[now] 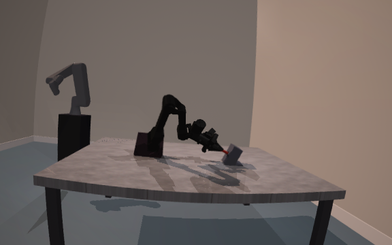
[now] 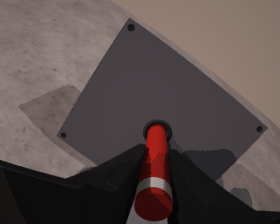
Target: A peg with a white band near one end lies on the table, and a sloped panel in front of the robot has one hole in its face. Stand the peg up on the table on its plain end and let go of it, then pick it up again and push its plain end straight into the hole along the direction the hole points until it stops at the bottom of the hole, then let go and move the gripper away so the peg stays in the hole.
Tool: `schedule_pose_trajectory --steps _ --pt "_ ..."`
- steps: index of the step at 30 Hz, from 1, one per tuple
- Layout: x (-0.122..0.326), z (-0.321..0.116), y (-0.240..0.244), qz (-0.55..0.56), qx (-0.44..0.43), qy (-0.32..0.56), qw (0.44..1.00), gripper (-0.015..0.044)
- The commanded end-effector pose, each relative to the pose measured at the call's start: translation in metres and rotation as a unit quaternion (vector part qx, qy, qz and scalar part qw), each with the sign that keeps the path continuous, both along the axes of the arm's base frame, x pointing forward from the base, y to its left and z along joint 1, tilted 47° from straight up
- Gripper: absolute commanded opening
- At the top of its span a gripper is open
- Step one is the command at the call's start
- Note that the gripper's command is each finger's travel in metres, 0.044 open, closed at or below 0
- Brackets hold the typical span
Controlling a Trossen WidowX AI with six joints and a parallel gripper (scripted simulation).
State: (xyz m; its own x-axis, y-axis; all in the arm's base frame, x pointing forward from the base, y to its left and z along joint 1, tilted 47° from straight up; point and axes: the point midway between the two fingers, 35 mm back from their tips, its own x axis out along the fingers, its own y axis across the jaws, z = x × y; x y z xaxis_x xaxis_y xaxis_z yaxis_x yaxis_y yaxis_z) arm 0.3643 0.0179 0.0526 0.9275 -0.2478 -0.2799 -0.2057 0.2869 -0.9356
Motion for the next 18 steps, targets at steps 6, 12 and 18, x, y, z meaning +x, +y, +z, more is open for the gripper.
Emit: schedule_pose_trajectory --steps 6,12,18 --pt "0.0049 -0.0028 -0.0015 0.001 -0.002 0.002 1.0 0.0" --pt "0.0073 -0.0037 -0.0024 0.001 -0.002 0.002 1.0 0.0" --pt "0.0098 -0.0045 -0.0032 0.001 -0.002 0.002 1.0 0.0"
